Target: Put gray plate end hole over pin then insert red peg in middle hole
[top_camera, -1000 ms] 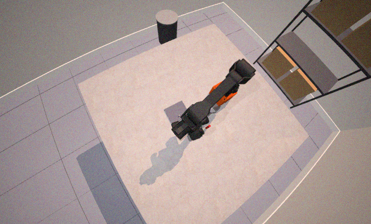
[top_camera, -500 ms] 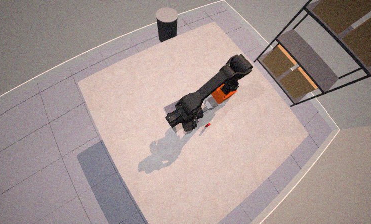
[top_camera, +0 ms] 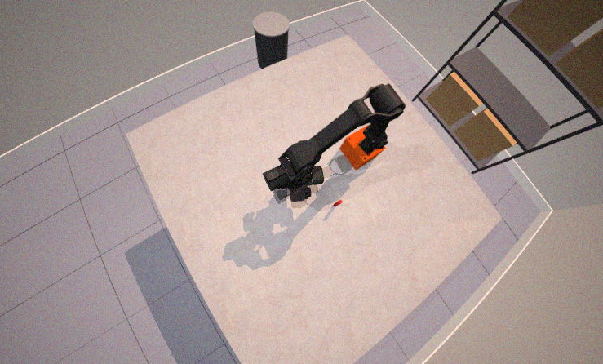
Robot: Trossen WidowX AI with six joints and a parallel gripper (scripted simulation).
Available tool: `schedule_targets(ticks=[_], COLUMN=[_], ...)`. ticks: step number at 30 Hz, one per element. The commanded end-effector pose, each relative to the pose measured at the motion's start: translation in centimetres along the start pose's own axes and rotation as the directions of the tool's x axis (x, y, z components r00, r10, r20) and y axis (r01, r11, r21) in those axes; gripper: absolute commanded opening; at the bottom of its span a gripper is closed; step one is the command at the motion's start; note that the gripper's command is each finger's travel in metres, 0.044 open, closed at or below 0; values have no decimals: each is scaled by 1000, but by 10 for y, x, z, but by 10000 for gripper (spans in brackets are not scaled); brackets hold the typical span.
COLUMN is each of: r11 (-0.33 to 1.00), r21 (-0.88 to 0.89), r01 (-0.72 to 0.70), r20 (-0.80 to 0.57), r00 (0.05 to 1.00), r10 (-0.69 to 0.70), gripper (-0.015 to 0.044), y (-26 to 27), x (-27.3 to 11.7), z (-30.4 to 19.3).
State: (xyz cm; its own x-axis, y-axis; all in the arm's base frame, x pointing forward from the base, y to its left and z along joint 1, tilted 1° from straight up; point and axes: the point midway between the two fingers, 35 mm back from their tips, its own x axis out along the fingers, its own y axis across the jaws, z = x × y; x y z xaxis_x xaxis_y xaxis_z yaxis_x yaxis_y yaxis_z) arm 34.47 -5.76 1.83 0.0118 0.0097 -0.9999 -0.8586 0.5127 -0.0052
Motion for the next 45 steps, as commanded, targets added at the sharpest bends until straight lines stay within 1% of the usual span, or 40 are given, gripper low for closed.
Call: schedule_targets(ticks=[1, 13, 37, 45], r11=[1000, 993, 993, 993], r21=[30, 119, 120, 120], r01=[1, 1, 1, 1], r20=[-2, -5, -5, -5], r00=[1000, 1000, 1000, 1000], r10=[-1, 0, 0, 0], gripper=[0, 0, 0, 0], y=[-2, -3, -4, -4], x=[7, 23, 24, 38], z=[-14, -47, -48, -49])
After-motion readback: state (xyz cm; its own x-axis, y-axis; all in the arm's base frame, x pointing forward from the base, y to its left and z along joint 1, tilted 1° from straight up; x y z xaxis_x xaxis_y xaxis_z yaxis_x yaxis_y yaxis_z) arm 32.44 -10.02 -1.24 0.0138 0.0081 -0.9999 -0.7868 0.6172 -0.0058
